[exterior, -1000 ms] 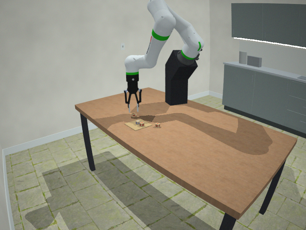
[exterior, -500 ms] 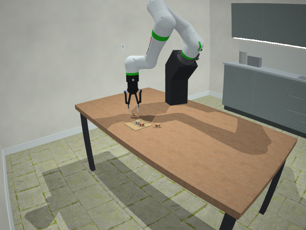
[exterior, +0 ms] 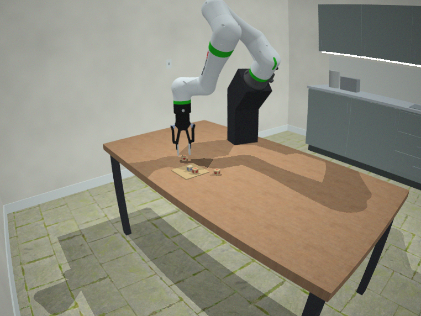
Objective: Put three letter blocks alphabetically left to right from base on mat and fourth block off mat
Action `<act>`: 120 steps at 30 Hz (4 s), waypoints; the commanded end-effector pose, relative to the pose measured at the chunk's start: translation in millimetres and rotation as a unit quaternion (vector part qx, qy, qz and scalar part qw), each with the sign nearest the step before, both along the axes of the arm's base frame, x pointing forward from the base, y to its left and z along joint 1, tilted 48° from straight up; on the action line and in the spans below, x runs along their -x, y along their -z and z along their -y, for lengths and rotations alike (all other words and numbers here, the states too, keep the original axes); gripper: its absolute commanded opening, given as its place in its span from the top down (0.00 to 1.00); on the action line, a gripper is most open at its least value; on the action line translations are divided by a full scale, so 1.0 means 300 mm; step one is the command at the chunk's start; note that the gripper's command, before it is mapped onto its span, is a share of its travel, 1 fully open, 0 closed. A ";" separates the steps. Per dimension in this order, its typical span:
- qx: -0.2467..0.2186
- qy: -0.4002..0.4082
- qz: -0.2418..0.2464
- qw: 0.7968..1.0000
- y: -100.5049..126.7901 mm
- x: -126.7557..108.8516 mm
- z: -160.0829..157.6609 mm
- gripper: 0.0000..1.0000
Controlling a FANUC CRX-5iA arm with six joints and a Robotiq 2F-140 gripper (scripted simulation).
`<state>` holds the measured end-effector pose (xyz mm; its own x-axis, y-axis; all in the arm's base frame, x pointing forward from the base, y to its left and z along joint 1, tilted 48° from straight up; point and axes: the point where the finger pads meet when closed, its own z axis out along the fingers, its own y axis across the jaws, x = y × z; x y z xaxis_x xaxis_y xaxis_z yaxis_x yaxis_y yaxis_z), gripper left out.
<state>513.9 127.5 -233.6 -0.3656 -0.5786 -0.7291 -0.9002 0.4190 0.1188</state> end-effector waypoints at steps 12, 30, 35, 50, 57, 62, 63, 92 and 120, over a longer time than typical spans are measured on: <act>0.000 0.000 0.000 1.000 0.051 -0.018 -0.052 0.63; 0.000 0.000 0.000 1.000 0.064 -0.023 -0.065 0.63; 0.000 0.000 0.000 1.000 0.064 -0.023 -0.065 0.75; 0.000 0.000 0.000 1.000 0.064 -0.023 -0.065 0.75; 0.000 0.000 0.000 1.000 0.064 -0.023 -0.065 0.87; 0.000 0.000 0.000 1.000 0.064 -0.023 -0.065 0.87; 0.000 0.000 0.000 1.000 0.064 -0.023 -0.065 0.87; 0.000 0.000 0.000 1.000 0.014 -0.005 -0.013 0.87; 0.005 -0.014 0.014 1.000 -0.183 0.041 0.155 0.87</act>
